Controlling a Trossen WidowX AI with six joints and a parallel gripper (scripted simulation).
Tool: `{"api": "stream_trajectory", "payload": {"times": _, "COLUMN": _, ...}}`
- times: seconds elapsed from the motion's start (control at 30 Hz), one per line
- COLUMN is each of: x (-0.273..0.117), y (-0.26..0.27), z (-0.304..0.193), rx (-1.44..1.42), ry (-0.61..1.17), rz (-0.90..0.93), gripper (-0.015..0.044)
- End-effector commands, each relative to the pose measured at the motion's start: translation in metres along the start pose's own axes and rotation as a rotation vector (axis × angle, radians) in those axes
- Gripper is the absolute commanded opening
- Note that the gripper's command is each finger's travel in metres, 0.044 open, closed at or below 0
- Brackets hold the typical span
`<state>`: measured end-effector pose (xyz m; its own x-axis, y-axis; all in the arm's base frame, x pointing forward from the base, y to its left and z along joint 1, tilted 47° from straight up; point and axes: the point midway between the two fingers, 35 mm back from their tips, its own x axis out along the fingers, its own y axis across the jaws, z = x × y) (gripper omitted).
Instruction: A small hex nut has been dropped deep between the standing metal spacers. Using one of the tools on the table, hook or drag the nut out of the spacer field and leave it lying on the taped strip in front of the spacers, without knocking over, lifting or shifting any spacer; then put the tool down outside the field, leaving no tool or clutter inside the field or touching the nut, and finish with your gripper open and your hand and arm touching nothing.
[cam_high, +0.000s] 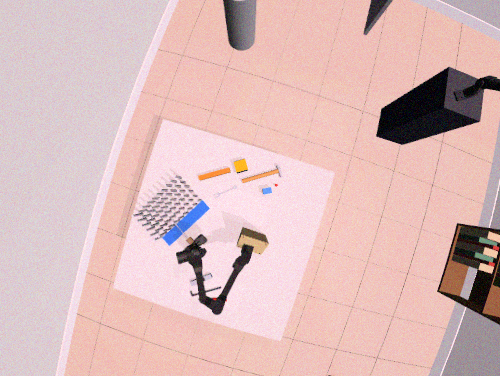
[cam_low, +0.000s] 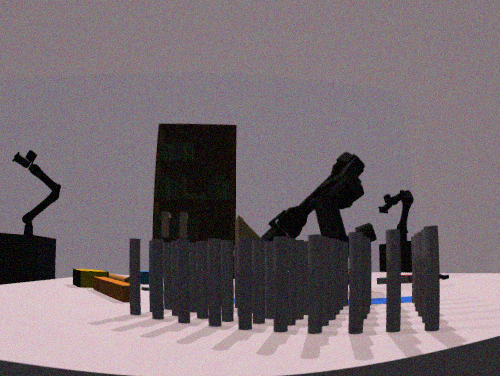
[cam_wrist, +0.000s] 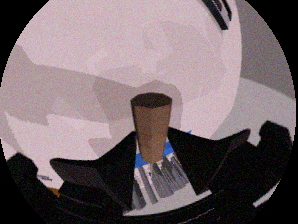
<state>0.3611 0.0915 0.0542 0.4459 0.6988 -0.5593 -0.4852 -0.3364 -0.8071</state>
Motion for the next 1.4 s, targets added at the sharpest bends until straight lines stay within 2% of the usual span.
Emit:
{"api": "stream_trajectory", "payload": {"times": 0.0, "x": -0.001, "y": -0.002, "z": -0.005, "rx": -0.007, "ry": 0.004, "rz": -0.005, "gripper": 0.0}}
{"api": "stream_trajectory", "payload": {"times": 1.37, "x": 0.007, "y": -0.002, "z": -0.03, "rx": -0.008, "ry": 0.005, "rz": -0.005, "gripper": 0.0}}
